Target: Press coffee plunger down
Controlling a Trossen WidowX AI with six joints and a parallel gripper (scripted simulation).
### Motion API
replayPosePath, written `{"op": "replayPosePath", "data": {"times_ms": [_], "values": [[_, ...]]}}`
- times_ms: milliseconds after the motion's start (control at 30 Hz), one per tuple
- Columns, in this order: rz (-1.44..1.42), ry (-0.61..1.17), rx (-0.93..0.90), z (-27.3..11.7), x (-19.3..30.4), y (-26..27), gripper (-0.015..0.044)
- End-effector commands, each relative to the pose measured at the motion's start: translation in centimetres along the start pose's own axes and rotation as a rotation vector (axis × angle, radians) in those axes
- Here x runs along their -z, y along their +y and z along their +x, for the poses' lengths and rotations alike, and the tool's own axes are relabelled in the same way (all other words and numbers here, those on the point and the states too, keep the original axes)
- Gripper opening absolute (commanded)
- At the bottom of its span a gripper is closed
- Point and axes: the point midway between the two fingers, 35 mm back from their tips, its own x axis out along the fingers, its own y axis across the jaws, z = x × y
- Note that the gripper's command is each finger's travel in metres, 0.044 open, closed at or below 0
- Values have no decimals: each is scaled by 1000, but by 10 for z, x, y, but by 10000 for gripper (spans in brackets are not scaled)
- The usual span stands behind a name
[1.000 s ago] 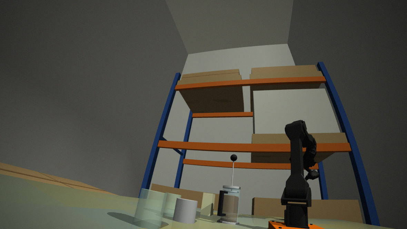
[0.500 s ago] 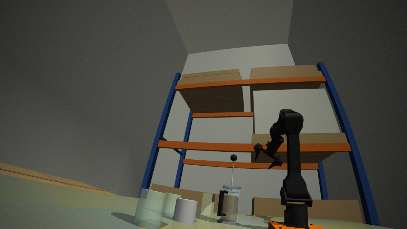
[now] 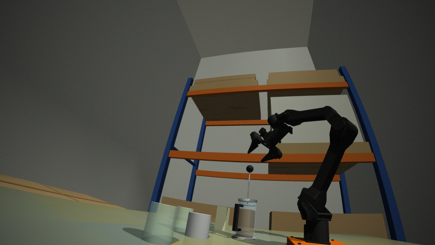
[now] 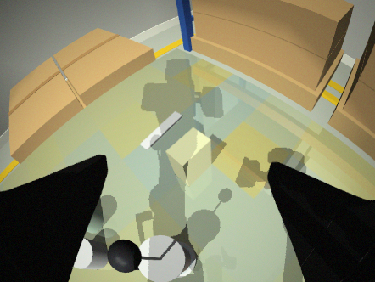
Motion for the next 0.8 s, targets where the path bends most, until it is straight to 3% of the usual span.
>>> {"op": "replayPosePath", "data": {"times_ms": [0, 167, 500, 767], "values": [[-184, -6, -85, -28, 26, 35, 440], [-326, -23, -155, -53, 48, 51, 440], [-327, -23, -157, -21, 96, 39, 440], [-329, -23, -160, -18, 97, 40, 440]]}}
